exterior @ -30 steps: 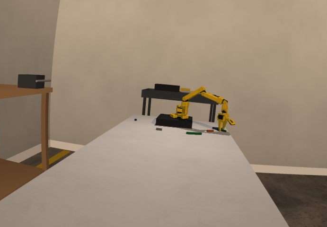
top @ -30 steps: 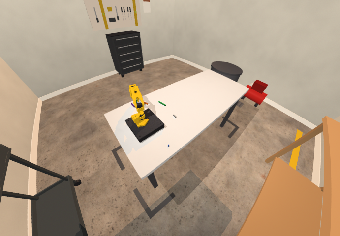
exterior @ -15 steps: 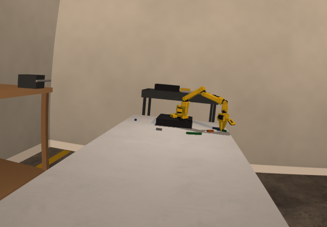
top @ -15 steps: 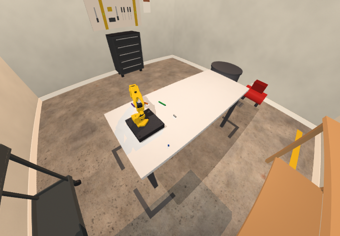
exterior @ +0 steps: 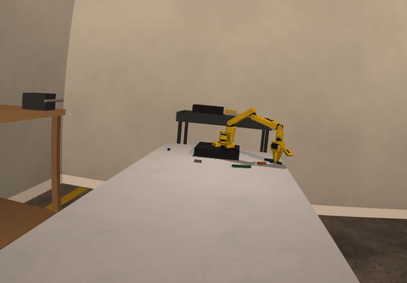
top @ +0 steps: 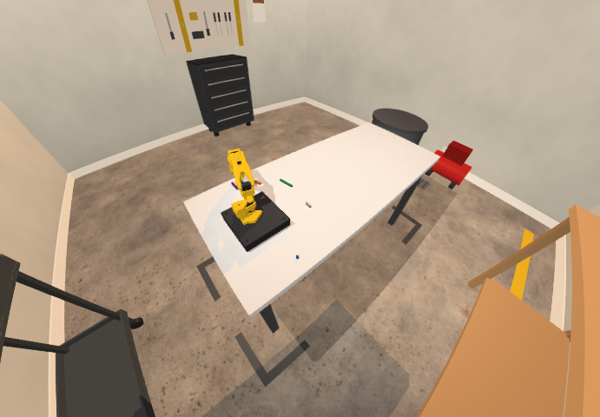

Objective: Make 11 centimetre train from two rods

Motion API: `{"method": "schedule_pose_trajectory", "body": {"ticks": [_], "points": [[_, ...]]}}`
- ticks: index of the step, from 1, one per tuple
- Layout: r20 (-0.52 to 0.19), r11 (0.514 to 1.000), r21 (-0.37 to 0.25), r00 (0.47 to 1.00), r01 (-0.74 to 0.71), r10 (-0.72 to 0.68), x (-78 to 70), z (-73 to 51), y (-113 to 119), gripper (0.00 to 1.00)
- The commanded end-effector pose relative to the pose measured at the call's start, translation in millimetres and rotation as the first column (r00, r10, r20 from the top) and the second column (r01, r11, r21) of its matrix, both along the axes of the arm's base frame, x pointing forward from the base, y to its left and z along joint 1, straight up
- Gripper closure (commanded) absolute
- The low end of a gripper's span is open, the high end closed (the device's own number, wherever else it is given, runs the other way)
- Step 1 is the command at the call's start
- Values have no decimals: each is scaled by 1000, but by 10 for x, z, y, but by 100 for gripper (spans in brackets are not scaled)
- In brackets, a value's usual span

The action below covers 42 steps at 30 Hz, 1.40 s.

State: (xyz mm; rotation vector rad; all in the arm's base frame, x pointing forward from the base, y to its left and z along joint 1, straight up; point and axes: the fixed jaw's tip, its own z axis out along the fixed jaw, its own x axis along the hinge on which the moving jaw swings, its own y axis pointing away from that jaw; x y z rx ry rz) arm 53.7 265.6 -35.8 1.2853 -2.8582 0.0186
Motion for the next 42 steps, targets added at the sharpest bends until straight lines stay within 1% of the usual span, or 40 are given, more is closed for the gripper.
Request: {"method": "schedule_pose_trajectory", "body": {"ticks": [1, 18, 22, 26, 28, 37, 42], "points": [[-7, 1000, -27, 1000, 2, -2, -31, -73, -48, 100], [-7, 1000, -27, 1000, 2, -2, -31, -72, -48, 100], [-7, 1000, -27, 1000, 2, -2, -29, -51, -47, 100], [-7, 1000, -27, 1000, 2, -2, -23, 5, -45, 100], [-7, 1000, -27, 1000, 2, -2, -23, 5, -45, 100], [-7, 1000, -27, 1000, 2, -2, -5, 200, -49, 100], [-7, 1000, -27, 1000, 2, -2, 1, 276, -55, 100]]}}
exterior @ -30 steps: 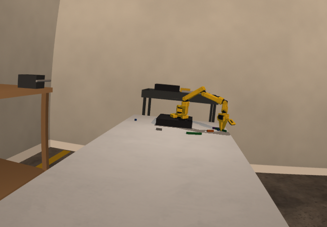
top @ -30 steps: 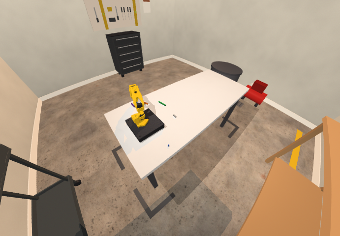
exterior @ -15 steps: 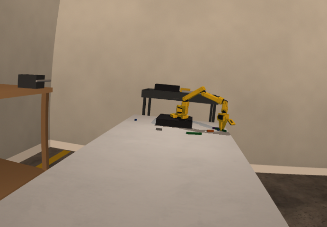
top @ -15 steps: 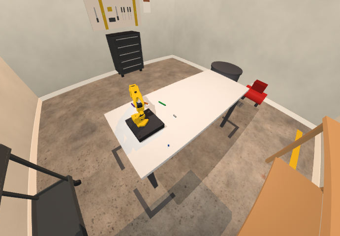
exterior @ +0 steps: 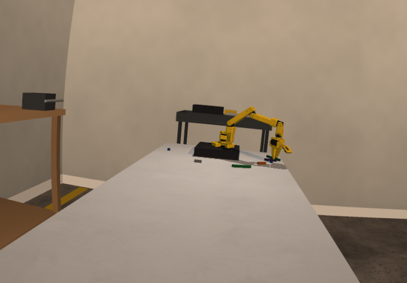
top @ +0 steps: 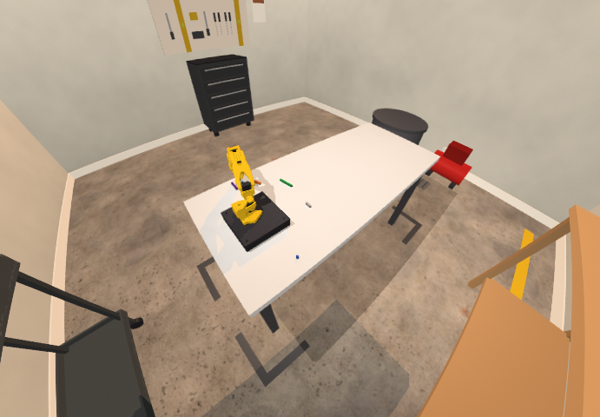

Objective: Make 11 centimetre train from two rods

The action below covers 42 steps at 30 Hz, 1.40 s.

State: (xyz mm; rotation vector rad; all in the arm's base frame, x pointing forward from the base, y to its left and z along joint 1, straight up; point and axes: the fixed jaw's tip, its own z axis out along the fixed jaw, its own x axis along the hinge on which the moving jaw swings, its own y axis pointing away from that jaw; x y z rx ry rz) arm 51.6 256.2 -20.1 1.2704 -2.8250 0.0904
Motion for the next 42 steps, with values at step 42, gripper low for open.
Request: {"method": "schedule_pose_trajectory", "body": {"ticks": [42], "points": [[-11, 988, 38, 989, -149, 149, 689, 135, -294, 100]]}}
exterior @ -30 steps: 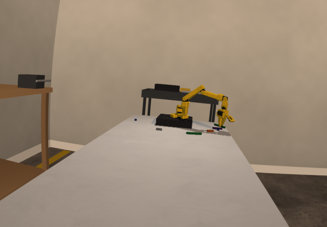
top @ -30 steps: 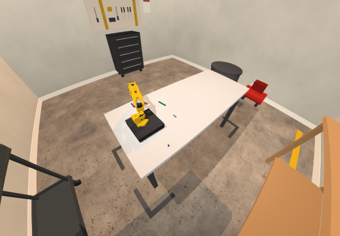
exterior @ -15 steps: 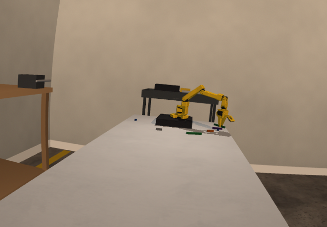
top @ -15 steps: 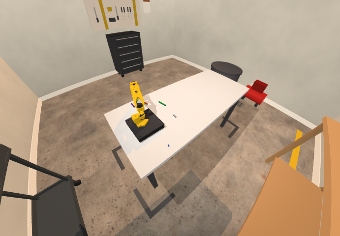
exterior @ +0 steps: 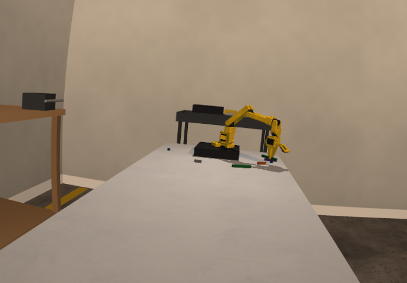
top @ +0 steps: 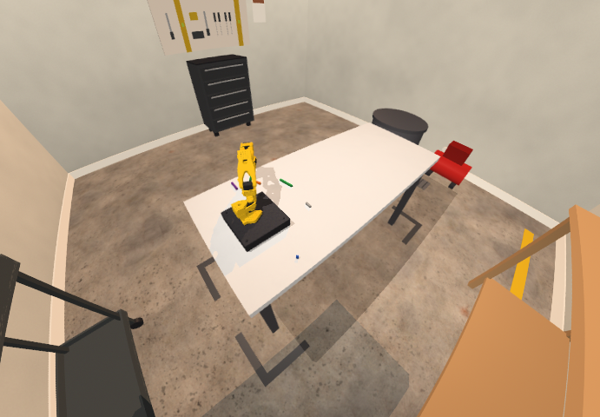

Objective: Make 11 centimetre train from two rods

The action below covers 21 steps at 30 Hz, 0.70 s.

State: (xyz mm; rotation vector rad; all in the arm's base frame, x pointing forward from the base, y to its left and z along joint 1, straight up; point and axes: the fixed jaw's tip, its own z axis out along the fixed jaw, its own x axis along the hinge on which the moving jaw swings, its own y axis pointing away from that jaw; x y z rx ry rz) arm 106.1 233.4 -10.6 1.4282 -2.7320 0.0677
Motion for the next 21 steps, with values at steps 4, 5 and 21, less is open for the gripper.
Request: {"method": "schedule_pose_trajectory", "body": {"ticks": [4, 5, 21], "points": [[5, 996, 34, 997, -82, 82, 338, 38, -218, 100], [3, 995, 35, 995, -96, 96, 387, 37, -261, 100], [-8, 953, 56, 955, -296, 297, 958, 24, -1056, 100]]}}
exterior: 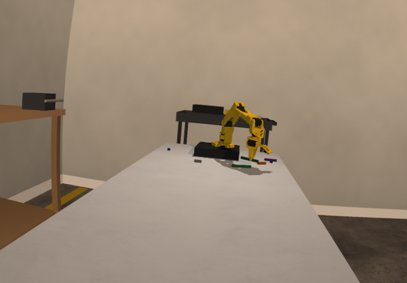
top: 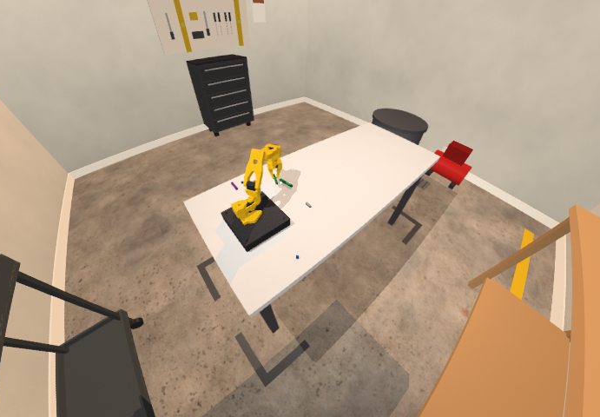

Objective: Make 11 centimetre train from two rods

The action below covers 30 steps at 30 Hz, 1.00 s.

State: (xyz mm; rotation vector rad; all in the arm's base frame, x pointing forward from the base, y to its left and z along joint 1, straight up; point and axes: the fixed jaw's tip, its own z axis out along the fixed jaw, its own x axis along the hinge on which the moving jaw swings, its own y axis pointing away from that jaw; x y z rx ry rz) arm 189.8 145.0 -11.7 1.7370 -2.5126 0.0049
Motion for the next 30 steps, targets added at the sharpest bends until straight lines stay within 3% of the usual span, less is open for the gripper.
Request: {"method": "schedule_pose_trajectory", "body": {"ticks": [1, 6, 8, 20, 30], "points": [[34, 997, 35, 997, -71, 70, 148, 34, -236, 100], [31, 989, 43, 990, -142, 140, 252, 28, -552, 100], [31, 989, 43, 990, -142, 140, 252, 28, -552, 100], [31, 960, 58, 961, -275, 273, 324, 15, -1172, 100], [33, 943, 64, 945, -326, 324, 307, 9, -1411, 100]]}}
